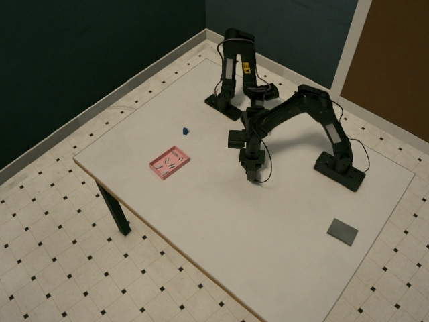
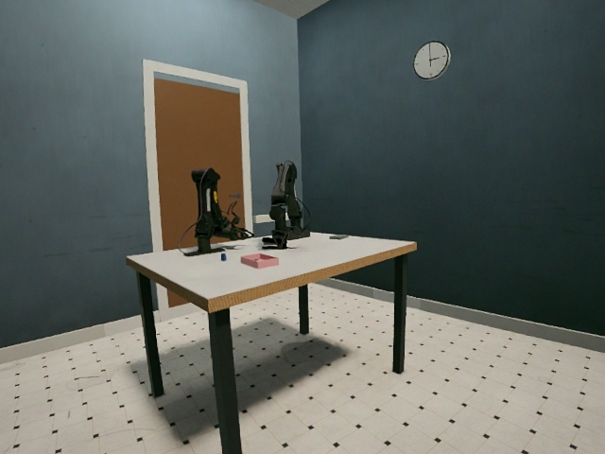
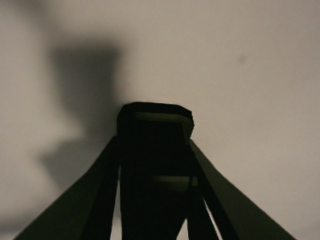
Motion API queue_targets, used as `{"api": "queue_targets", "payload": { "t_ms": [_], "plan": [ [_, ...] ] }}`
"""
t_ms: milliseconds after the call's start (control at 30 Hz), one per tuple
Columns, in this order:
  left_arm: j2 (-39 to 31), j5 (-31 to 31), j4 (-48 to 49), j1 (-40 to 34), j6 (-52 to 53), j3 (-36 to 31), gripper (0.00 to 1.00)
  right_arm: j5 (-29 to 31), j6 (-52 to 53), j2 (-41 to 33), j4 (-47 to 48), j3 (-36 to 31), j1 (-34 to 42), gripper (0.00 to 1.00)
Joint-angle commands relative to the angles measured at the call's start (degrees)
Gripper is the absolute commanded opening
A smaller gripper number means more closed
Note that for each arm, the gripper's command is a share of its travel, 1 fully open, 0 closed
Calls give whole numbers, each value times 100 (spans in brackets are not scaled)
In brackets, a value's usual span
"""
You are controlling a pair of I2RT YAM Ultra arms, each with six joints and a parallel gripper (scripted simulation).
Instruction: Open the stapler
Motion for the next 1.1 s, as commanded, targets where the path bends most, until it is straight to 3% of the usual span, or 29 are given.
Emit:
{"api": "queue_targets", "payload": {
  "t_ms": [0, 600, 733, 767, 1000, 1067],
  "plan": [
    [-72, -24, 10, 25, -12, -20, 33, 246, 323, -4, -75, 205, 19, 100],
    [-72, -24, 10, 25, -12, -20, 33, 251, 557, -25, -414, 289, 18, 100],
    [-72, -24, 10, 25, -12, -20, 33, -144, 606, -178, -755, 251, -88, 55],
    [-72, -24, 10, 25, -12, -20, 33, -269, 602, -257, -860, 247, -135, 50],
    [-72, -24, 10, 25, -12, -20, 33, -1306, 644, -1227, -1953, 555, -915, 50],
    [-72, -24, 10, 25, -12, -20, 33, -1306, 644, -1227, -1953, 555, -915, 50]
  ]
}}
